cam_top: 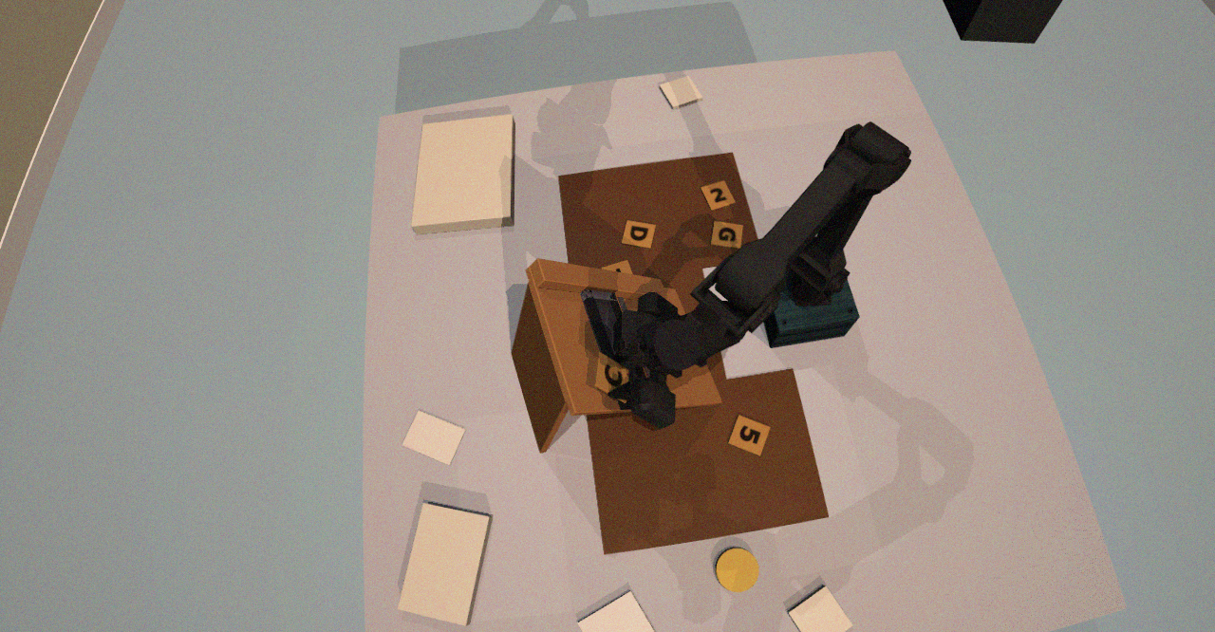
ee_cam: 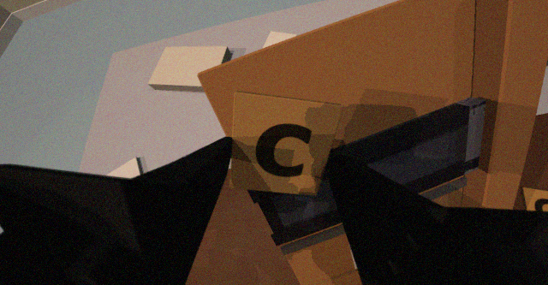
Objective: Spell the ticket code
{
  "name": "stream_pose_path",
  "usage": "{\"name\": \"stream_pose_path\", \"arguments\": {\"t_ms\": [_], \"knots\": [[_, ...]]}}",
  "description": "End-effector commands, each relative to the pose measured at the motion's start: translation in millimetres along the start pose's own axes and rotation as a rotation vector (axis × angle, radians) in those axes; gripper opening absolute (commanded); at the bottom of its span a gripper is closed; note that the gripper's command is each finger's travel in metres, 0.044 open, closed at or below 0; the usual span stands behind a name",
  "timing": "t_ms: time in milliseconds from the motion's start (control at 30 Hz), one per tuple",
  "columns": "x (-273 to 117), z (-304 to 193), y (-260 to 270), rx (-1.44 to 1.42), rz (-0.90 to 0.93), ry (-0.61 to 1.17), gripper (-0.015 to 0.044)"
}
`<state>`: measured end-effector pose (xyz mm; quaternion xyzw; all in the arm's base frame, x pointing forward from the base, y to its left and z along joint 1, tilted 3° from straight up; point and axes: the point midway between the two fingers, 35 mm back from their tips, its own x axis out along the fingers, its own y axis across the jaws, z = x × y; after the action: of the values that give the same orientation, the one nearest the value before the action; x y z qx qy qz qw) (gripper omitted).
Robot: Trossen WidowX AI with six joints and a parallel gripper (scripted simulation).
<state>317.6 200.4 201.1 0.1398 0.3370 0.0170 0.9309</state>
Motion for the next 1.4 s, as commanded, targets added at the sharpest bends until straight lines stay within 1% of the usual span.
{"name": "stream_pose_path", "arguments": {"t_ms": [0, 700, 833, 900, 1167, 1367], "knots": [[-1.9, -11.2, 9.9, -0.063, 0.01, 0.014, 0.0], [-32.9, -108.2, 74.2, -0.429, 0.102, 0.058, 0.0], [-36.1, -115.2, 77.6, -0.456, 0.109, 0.058, 0.0], [-32.1, -115.6, 78.3, -0.456, 0.109, 0.058, 0.0], [12.3, -118.7, 82.2, -0.456, 0.11, 0.056, 0.0], [12.1, -118.1, 82.5, -0.456, 0.11, 0.056, 0.0]]}}
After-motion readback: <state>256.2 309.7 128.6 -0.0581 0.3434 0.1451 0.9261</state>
